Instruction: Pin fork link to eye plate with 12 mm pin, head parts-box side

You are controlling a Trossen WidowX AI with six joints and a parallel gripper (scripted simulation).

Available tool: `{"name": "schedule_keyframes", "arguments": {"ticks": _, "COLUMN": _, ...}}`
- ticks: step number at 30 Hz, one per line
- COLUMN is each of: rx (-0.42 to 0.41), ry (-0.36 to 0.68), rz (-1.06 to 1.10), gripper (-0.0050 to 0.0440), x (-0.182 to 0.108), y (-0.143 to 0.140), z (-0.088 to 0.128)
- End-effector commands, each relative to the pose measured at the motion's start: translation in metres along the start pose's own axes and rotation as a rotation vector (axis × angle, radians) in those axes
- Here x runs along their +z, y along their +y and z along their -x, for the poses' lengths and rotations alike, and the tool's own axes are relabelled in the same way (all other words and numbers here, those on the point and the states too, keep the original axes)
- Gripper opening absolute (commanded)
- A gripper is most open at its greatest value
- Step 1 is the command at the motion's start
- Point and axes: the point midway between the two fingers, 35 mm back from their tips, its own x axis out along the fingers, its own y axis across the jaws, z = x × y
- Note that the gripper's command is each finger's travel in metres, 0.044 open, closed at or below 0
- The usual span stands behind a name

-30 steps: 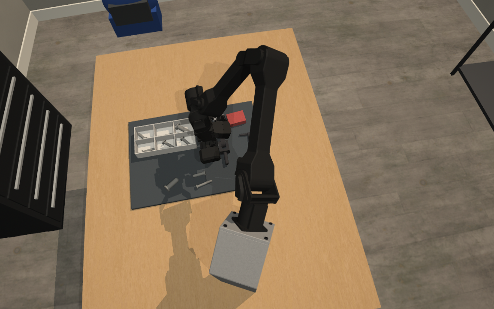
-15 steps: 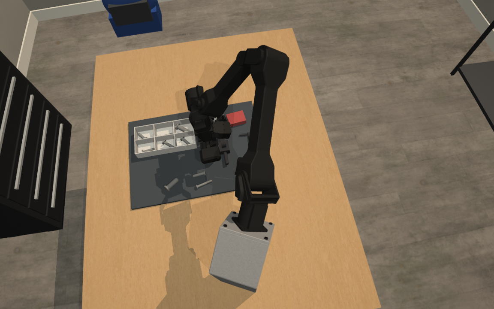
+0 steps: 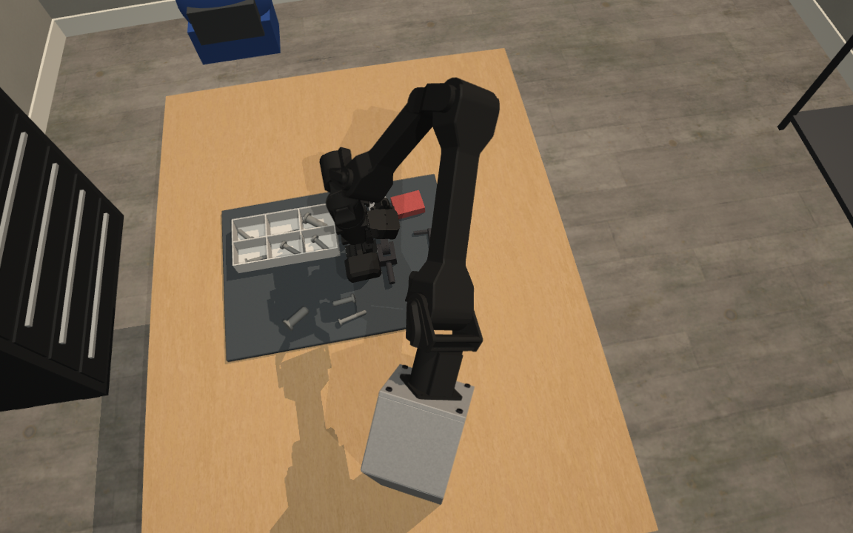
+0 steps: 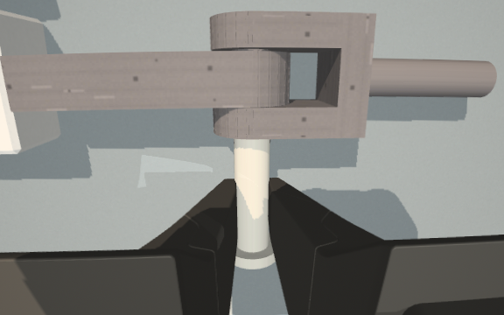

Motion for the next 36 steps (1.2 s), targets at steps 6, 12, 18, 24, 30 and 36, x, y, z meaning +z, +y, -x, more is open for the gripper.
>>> {"name": "schedule_keyframes", "arguments": {"ticks": 6, "rx": 0.014, "ry": 0.001, "rz": -0.013, "gripper": -0.005, "x": 0.0043, "y": 0.005, "z": 0.0037}}
{"name": "schedule_keyframes", "arguments": {"ticks": 12, "rx": 0.014, "ry": 0.001, "rz": -0.013, "gripper": -0.005, "x": 0.0043, "y": 0.005, "z": 0.0037}}
{"name": "schedule_keyframes", "arguments": {"ticks": 18, "rx": 0.015, "ry": 0.001, "rz": -0.014, "gripper": -0.005, "x": 0.0048, "y": 0.0052, "z": 0.0038}}
{"name": "schedule_keyframes", "arguments": {"ticks": 24, "rx": 0.015, "ry": 0.001, "rz": -0.014, "gripper": -0.005, "x": 0.0064, "y": 0.0053, "z": 0.0039}}
{"name": "schedule_keyframes", "arguments": {"ticks": 30, "rx": 0.016, "ry": 0.0, "rz": -0.015, "gripper": -0.005, "x": 0.0091, "y": 0.0056, "z": 0.0042}}
{"name": "schedule_keyframes", "arguments": {"ticks": 36, "rx": 0.016, "ry": 0.002, "rz": -0.014, "gripper": -0.005, "x": 0.0124, "y": 0.0057, "z": 0.004}}
